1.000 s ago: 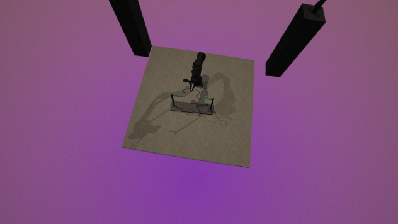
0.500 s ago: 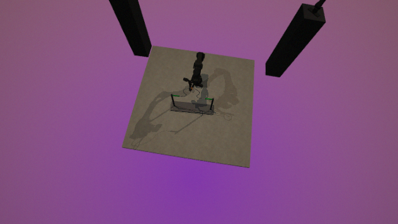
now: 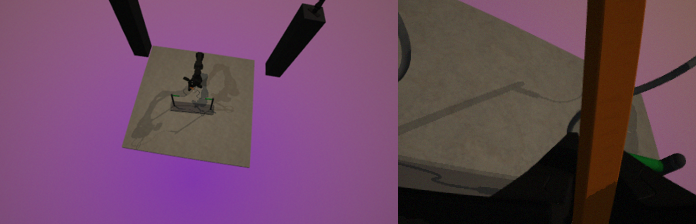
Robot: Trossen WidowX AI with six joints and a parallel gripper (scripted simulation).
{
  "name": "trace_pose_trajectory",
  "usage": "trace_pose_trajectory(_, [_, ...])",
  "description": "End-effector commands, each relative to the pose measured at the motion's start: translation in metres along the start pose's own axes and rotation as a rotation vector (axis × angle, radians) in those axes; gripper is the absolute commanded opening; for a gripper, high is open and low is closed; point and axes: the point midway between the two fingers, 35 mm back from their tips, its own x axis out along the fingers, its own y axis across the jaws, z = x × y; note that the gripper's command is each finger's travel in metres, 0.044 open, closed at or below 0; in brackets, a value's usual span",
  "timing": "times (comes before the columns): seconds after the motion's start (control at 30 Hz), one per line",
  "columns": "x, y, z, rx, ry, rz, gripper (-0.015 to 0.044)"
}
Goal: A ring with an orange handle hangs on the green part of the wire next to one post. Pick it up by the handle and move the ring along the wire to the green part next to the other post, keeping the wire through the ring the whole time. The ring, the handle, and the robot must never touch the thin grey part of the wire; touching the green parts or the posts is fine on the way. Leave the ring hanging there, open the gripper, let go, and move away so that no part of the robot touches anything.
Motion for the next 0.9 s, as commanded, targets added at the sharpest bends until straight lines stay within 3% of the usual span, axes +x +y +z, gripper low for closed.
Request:
trace_pose_trajectory(0.0, [-0.001,-0.002,-0.001,-0.041,-0.008,-0.031,-0.015])
trace_pose_trajectory(0.87, [-0.001,-0.016,0.001,-0.337,-0.05,-0.228,-0.015])
